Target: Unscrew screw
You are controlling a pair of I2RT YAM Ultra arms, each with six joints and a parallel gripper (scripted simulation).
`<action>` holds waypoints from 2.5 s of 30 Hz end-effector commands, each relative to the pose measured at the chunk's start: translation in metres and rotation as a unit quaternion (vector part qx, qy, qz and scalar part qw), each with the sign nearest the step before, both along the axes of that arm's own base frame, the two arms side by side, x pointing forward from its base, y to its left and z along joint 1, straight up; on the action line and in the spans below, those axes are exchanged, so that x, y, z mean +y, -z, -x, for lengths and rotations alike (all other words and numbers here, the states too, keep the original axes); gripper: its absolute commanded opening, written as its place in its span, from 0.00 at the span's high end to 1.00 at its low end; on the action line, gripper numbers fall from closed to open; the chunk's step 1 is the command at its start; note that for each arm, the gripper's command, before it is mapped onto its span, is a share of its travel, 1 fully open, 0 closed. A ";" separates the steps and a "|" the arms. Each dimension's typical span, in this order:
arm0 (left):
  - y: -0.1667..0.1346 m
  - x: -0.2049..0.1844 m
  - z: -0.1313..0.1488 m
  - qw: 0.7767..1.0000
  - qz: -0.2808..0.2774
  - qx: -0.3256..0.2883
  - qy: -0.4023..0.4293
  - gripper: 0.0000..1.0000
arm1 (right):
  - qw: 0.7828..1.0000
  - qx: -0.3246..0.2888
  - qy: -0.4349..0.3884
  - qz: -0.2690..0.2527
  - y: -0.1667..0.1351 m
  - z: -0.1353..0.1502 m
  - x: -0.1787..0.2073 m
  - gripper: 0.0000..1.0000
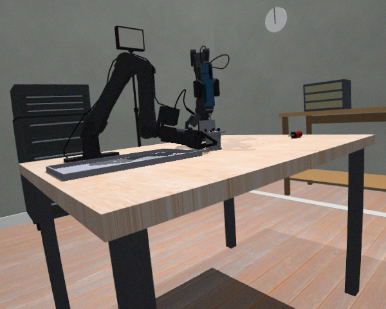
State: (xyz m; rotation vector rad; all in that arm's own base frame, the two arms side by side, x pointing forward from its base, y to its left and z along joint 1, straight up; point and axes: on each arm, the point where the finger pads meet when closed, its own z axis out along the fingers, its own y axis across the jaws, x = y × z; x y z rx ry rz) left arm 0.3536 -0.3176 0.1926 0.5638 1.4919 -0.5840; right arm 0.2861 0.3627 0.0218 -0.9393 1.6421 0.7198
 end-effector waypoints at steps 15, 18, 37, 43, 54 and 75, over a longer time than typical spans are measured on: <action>-0.042 -0.009 0.001 0.998 0.041 -0.046 0.011 0.58 | 1.000 0.001 0.002 -0.001 -0.002 -0.001 0.002 0.41; -0.042 -0.009 0.001 0.998 0.041 -0.046 0.011 0.58 | 1.000 0.001 0.002 -0.001 -0.002 -0.001 0.002 0.41; -0.041 -0.010 0.002 0.998 0.040 -0.045 0.012 0.58 | 1.000 0.001 0.002 -0.001 -0.002 -0.001 0.002 0.41; -0.041 -0.010 0.002 0.998 0.040 -0.045 0.012 0.58 | 1.000 0.001 0.002 -0.001 -0.002 -0.001 0.002 0.41; -0.031 -0.011 0.000 0.999 0.034 -0.039 0.010 0.58 | 1.000 0.001 0.002 -0.001 -0.002 -0.001 0.002 0.41; -0.037 -0.010 0.000 0.998 0.041 -0.046 0.008 0.58 | 1.000 0.001 0.002 -0.001 -0.002 -0.001 0.002 0.41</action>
